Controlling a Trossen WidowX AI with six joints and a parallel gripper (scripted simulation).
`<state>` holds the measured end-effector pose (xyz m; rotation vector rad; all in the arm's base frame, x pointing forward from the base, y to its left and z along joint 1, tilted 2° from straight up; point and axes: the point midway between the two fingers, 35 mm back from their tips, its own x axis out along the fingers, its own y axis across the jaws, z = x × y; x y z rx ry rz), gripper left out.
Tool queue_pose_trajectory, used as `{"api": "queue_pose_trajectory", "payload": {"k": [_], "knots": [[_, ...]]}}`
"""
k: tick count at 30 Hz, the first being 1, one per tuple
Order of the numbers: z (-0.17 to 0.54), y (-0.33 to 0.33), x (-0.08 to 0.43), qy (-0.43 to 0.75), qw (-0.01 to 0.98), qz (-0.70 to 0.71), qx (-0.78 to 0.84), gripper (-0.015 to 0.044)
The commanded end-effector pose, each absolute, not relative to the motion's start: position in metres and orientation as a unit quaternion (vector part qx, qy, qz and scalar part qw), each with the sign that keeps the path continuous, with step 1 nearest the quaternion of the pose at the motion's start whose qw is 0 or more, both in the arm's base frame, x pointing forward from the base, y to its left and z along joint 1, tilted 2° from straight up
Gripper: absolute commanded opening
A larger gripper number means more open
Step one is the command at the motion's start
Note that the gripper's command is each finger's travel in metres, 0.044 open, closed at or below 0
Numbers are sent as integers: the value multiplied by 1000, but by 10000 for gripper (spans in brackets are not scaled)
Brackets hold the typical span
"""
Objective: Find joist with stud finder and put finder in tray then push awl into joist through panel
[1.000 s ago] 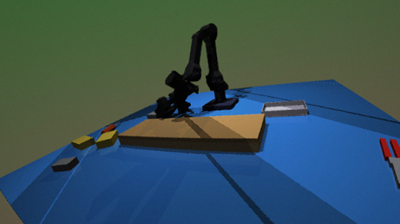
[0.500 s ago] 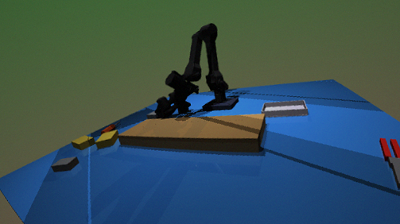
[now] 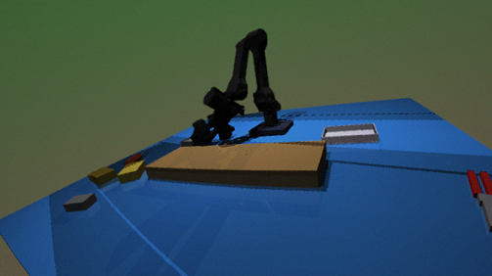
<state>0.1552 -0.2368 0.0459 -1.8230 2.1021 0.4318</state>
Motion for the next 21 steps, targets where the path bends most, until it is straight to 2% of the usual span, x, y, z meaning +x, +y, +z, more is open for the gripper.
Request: {"api": "queue_pose_trajectory", "payload": {"k": [1,21], "knots": [[43,-235,156,733,165,159,-641,378],[46,-237,155,737,162,151,-639,378]]}}
